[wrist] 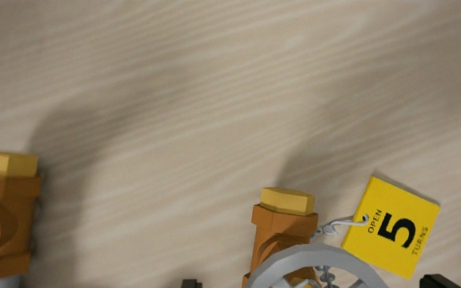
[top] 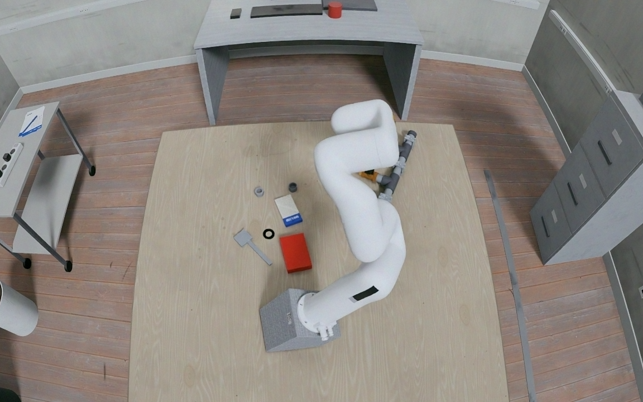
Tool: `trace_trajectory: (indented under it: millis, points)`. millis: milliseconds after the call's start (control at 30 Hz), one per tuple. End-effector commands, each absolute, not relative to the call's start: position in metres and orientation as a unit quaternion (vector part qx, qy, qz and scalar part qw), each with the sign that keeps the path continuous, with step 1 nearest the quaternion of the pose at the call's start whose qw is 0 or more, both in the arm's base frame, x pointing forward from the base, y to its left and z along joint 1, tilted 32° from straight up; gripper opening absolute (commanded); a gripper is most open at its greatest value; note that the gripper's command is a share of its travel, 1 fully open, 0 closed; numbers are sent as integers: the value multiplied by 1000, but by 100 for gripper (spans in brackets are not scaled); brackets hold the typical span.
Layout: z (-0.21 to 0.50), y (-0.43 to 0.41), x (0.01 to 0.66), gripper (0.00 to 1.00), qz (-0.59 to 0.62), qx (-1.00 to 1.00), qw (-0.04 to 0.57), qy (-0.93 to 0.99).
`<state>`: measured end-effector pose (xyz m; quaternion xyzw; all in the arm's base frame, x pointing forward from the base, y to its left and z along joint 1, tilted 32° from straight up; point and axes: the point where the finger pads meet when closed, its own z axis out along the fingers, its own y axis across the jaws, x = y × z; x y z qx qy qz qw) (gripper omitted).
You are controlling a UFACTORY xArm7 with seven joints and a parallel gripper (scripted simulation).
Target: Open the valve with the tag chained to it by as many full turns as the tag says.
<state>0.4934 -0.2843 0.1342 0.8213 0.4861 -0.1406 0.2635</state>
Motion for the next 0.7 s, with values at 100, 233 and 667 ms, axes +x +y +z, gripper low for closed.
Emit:
trace_trajectory:
  millis: [100,233,667]
  points:
    - [136,-284,495,100,-87,900,288,317]
    - [136,-284,495,100,-55,927,294,227]
    - [136,-284,495,100,46,952,295,-65]
